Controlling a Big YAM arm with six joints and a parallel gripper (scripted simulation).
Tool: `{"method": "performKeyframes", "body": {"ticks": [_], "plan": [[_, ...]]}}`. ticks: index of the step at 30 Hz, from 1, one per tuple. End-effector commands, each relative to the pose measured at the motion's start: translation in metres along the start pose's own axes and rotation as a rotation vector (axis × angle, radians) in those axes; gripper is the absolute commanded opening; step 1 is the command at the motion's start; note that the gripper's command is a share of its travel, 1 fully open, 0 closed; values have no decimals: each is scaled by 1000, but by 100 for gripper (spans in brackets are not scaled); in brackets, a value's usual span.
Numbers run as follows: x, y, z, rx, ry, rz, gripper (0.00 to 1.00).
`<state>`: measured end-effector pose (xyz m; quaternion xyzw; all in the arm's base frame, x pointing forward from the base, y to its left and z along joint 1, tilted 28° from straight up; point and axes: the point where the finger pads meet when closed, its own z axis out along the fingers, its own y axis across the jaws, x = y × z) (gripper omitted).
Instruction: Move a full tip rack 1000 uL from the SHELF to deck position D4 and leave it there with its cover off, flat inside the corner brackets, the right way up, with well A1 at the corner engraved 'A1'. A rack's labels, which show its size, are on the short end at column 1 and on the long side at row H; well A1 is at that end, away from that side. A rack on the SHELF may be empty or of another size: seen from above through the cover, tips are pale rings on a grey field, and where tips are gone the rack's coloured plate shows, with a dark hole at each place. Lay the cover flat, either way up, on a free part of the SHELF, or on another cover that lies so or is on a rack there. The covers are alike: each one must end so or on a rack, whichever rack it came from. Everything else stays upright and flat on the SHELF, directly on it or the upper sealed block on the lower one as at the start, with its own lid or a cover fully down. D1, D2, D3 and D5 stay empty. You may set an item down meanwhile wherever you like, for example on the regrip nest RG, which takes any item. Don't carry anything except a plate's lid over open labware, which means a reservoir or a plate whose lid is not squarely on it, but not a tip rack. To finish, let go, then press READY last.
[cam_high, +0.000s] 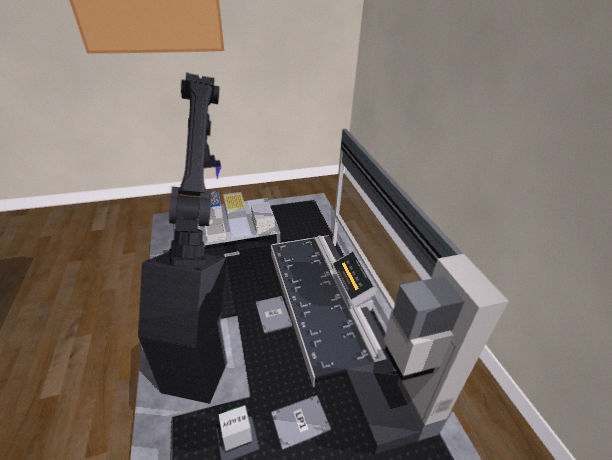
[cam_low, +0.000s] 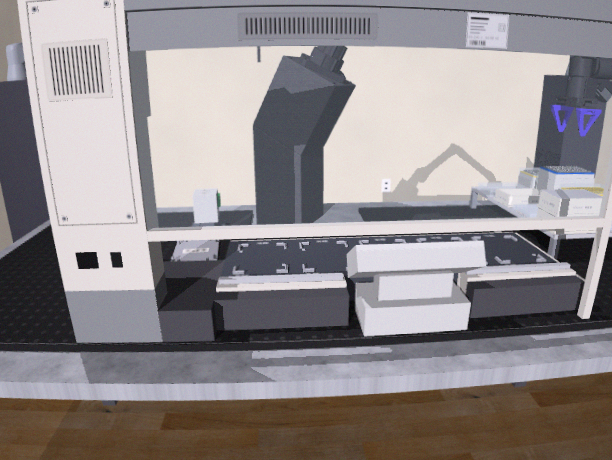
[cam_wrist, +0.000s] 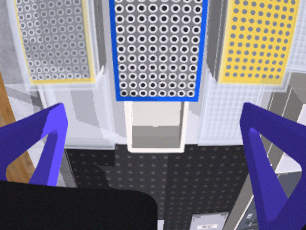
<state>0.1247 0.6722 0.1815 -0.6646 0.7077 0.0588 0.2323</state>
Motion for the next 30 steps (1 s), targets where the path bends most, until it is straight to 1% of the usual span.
{"method": "performKeyframes", "body": {"ticks": [1, 2, 3, 4, 6, 7, 10, 16, 20, 23, 24, 26, 30], "plan": [[-20, -17, -21, 11, -69, 17, 100], [-21, -16, -15, 11, -66, 16, 100], [-19, -14, -4, 9, -53, 14, 100], [-18, -14, 0, 9, -49, 13, 100], [-18, -14, 0, 9, -49, 13, 100], [-20, -15, -3, 10, -56, 17, 100], [-22, -16, -1, 11, -63, 15, 100], [-24, -16, 12, 11, -63, 15, 100], [-31, -19, 8, 13, -82, 19, 100], [-31, -18, 11, 13, -82, 19, 100], [-31, -21, 0, 15, -94, 24, 100], [-24, -16, 26, 11, -62, 15, 100], [-22, -15, 34, 10, -57, 14, 100]]}}
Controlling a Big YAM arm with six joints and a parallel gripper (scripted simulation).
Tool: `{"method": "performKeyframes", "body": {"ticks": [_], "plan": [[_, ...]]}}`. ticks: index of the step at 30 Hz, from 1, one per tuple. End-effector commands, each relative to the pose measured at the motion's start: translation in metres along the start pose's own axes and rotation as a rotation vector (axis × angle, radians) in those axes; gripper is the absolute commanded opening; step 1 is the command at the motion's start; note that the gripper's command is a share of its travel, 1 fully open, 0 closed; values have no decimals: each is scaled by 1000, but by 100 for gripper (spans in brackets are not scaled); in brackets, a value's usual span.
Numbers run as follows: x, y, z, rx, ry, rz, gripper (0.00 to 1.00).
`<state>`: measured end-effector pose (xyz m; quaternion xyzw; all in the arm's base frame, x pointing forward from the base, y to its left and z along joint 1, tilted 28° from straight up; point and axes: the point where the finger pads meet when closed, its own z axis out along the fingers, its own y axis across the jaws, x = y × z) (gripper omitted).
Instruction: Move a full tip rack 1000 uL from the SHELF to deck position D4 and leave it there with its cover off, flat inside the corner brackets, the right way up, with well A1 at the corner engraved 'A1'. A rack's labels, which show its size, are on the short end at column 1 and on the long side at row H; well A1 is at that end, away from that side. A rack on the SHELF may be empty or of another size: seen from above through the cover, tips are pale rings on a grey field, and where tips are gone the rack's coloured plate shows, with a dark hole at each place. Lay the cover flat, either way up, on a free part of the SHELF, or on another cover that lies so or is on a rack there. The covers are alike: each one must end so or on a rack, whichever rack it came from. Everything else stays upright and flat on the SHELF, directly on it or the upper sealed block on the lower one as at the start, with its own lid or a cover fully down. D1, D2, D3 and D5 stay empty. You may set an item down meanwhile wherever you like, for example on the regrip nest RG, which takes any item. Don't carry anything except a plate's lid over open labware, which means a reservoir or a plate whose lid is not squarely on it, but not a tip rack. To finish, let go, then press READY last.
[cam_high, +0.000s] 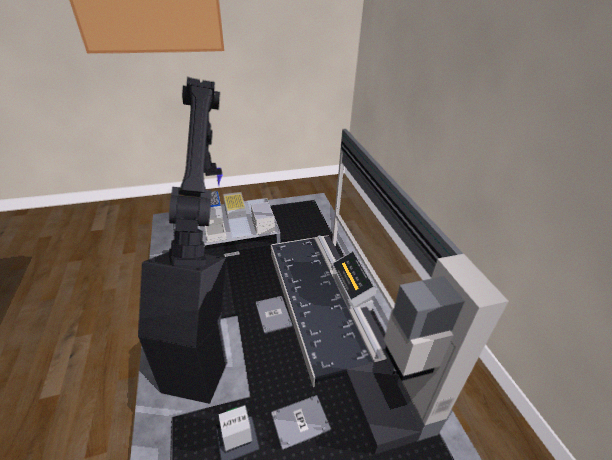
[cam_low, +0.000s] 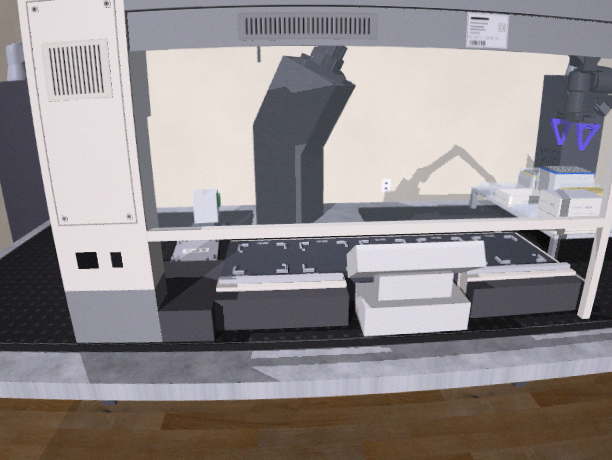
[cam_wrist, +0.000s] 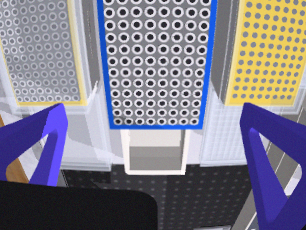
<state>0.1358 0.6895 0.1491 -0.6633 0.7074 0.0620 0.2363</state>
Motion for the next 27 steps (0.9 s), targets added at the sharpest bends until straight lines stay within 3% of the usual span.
{"method": "performKeyframes", "body": {"ticks": [1, 3, 6, 8, 10, 11, 18, 21, 24, 27], "plan": [[-21, -14, -3, 10, -50, 12, 100], [-25, -15, -2, 10, -57, 14, 100], [-33, -20, -17, 15, -88, 20, 100], [-29, -17, -2, 12, -71, 17, 100], [-29, -17, -2, 12, -71, 17, 100], [-18, -13, 13, 8, -42, 13, 100], [-21, -14, 23, 10, -49, 12, 100], [-33, -20, 7, 15, -86, 19, 100], [-25, -15, 30, 11, -58, 14, 100], [-25, -15, 32, 11, -58, 14, 100]]}}
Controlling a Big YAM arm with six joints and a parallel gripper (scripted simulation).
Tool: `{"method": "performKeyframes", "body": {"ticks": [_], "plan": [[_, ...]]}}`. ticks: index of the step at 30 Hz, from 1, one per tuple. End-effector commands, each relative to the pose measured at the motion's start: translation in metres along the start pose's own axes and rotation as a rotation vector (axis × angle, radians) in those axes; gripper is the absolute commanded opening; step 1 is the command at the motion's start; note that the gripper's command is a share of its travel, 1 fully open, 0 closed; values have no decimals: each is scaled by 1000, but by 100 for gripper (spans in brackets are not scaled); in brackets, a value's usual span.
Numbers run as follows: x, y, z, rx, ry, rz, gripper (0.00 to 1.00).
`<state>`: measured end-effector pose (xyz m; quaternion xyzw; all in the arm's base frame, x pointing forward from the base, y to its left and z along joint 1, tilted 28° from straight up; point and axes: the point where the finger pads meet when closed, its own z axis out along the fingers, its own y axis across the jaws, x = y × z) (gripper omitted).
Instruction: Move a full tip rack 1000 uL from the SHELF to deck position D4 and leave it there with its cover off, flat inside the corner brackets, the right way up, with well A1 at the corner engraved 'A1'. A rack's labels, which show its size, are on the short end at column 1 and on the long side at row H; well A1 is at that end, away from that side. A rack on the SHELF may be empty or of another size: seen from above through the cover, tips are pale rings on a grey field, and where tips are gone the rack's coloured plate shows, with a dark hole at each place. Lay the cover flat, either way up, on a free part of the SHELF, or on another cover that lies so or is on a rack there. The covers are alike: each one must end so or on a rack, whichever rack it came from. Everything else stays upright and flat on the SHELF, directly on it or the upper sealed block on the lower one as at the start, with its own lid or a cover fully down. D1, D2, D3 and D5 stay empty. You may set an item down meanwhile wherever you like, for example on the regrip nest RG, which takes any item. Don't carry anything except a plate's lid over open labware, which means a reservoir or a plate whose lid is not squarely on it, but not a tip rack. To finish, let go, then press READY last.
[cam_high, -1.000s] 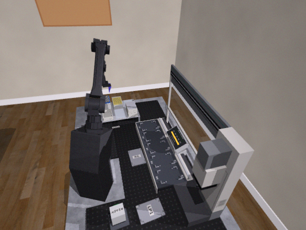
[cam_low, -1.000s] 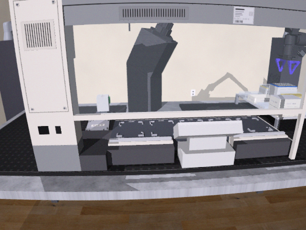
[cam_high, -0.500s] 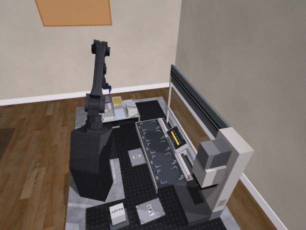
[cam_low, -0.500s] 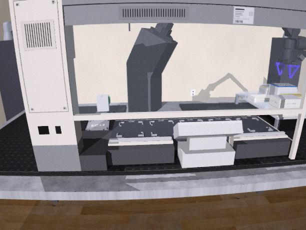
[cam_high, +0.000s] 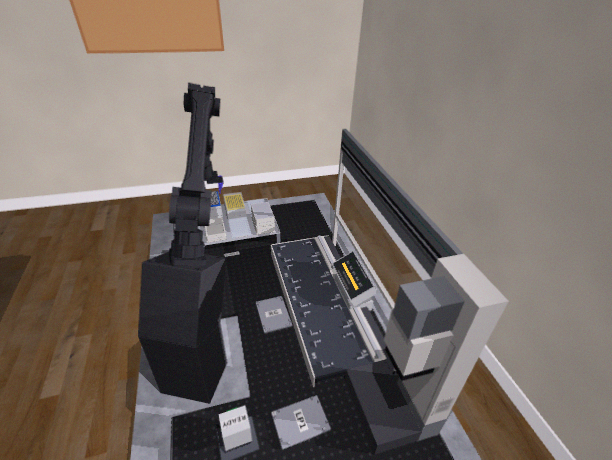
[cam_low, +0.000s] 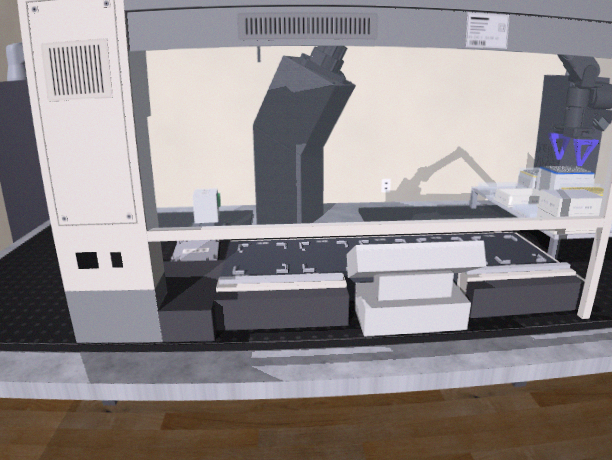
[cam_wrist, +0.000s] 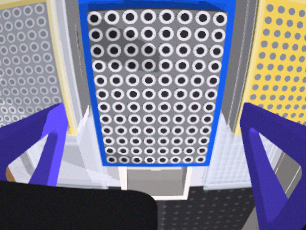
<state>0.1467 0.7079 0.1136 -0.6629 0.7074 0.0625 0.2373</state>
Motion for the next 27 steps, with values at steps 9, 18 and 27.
{"method": "performKeyframes", "body": {"ticks": [9, 18, 27], "plan": [[-27, -17, -2, 12, -67, 15, 100], [-16, -17, 0, 11, -58, 16, 100], [-23, -15, 33, 11, -54, 12, 100]]}}
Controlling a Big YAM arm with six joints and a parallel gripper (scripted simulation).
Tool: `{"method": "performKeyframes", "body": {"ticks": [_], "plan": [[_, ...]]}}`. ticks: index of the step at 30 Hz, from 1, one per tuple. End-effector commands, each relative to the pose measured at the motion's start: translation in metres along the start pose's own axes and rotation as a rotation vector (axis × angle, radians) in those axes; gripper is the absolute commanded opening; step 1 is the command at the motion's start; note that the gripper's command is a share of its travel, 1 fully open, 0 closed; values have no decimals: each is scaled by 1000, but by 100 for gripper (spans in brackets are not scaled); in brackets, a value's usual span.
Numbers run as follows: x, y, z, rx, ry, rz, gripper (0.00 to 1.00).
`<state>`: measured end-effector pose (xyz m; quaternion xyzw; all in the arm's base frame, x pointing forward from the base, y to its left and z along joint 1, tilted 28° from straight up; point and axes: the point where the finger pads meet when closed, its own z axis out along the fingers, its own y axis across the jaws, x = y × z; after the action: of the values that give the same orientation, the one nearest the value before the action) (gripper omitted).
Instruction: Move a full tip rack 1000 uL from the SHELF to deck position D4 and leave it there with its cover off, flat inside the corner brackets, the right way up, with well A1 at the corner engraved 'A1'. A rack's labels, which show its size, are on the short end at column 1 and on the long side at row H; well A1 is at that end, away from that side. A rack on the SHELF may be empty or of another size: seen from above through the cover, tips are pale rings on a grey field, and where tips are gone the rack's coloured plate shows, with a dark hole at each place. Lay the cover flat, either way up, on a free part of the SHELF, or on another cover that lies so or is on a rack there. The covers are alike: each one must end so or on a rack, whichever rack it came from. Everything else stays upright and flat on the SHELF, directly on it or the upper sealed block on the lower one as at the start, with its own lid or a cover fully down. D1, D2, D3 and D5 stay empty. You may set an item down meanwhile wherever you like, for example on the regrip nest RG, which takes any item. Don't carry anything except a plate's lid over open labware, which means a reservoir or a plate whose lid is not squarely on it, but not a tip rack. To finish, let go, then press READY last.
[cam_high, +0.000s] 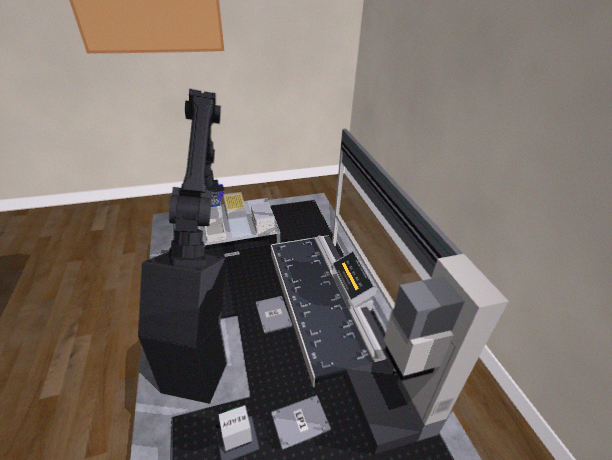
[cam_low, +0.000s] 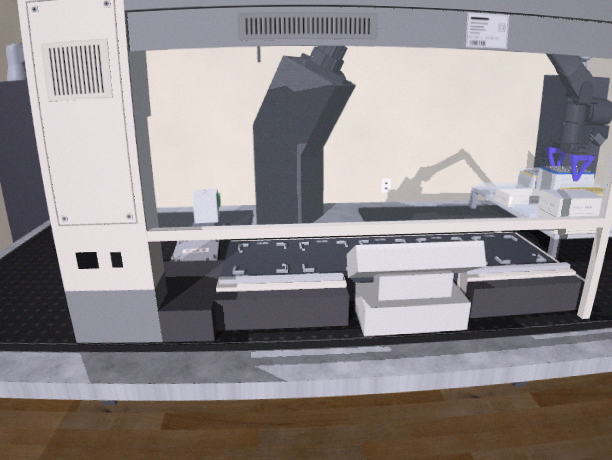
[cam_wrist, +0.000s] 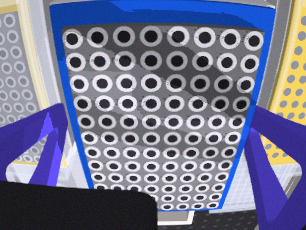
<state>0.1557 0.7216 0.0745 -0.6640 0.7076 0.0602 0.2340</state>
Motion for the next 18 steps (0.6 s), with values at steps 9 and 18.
{"method": "performKeyframes", "body": {"ticks": [9, 18], "plan": [[-26, -16, 3, 12, -60, 15, 100], [-29, -21, -16, 15, -77, 19, 100]]}}
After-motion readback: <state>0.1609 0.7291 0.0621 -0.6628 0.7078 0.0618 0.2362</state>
